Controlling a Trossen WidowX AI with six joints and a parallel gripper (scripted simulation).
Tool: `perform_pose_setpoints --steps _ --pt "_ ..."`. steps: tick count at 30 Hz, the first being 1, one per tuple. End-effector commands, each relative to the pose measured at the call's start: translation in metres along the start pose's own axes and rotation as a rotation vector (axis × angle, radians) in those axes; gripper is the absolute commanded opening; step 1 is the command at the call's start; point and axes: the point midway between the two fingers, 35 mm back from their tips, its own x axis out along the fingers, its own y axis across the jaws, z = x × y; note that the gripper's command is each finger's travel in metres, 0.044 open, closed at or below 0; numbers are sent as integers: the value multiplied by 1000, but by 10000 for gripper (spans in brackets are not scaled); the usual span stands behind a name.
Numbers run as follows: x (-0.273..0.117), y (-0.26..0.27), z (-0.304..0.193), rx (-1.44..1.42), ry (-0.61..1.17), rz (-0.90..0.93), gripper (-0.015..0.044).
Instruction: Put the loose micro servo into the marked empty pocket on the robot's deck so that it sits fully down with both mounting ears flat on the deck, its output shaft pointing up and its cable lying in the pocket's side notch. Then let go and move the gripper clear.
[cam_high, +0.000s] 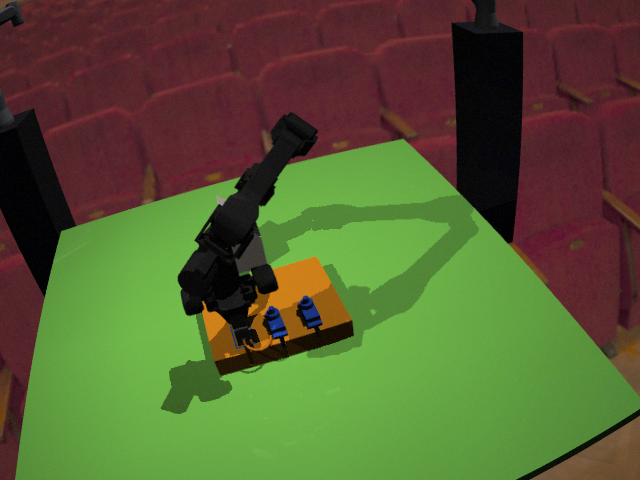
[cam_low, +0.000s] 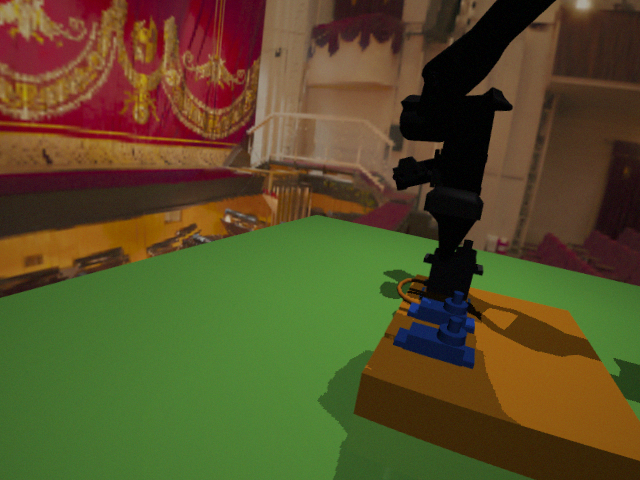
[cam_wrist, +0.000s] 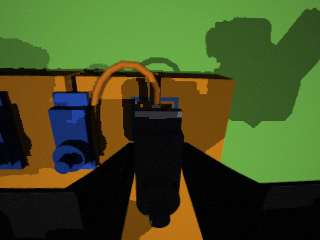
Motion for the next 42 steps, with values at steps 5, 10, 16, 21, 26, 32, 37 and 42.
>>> perform_pose_setpoints --steps 5,10,16,21,26,32,37,42 --pt "2 0 -1 6 -3 6 0" --pt "7 0 -1 6 -3 6 0" --pt "11 0 -1 6 -3 6 0" --pt "15 0 -1 6 -3 6 0" --pt "17 0 -1 6 -3 7 0" --pt "18 0 -1 6 -3 7 0" --pt "23 0 -1 6 -3 7 0" --pt "27 1 -1 6 -3 7 0"
